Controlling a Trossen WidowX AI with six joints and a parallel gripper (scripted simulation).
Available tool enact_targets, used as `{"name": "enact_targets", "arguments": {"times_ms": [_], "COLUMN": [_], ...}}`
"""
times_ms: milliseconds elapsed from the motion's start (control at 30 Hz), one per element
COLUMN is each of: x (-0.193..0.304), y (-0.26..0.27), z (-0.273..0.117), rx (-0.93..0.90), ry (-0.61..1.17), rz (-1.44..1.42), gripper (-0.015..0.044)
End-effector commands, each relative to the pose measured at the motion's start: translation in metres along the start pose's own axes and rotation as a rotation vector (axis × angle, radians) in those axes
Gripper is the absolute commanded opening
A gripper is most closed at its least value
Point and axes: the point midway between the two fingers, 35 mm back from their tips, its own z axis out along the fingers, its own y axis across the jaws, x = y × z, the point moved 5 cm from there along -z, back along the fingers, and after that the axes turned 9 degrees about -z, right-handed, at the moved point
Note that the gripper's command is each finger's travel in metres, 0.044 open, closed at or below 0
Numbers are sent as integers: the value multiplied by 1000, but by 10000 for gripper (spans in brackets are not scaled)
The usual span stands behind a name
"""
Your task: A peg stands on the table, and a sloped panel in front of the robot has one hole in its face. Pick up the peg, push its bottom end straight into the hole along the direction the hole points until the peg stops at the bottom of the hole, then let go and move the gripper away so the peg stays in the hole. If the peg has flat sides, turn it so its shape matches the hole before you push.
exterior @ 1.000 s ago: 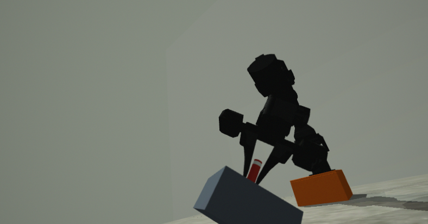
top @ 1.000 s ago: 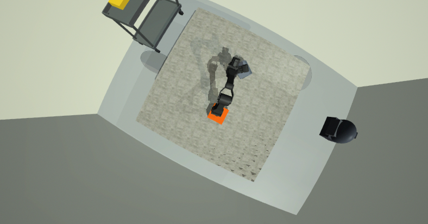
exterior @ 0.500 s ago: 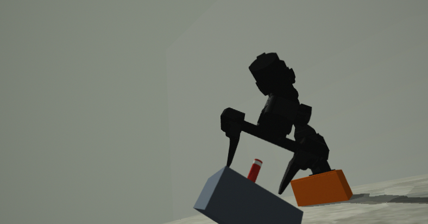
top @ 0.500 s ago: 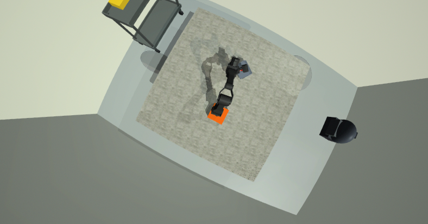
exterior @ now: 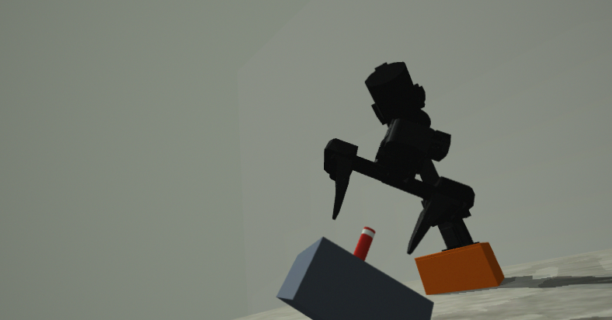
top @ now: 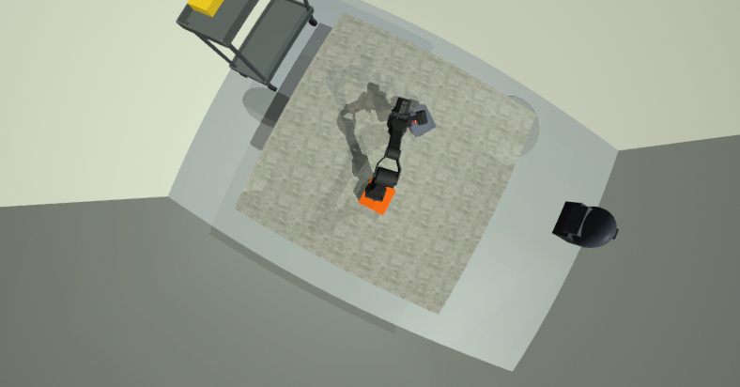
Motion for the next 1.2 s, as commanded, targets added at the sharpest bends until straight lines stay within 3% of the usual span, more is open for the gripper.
{"name": "enact_targets", "arguments": {"times_ms": [0,1167], "x": [-1,-2], "y": [-2,4], "z": [-7,-72], "rx": [6,-1], "ry": [-1,-3], "rz": [6,0], "gripper": [440,440]}}
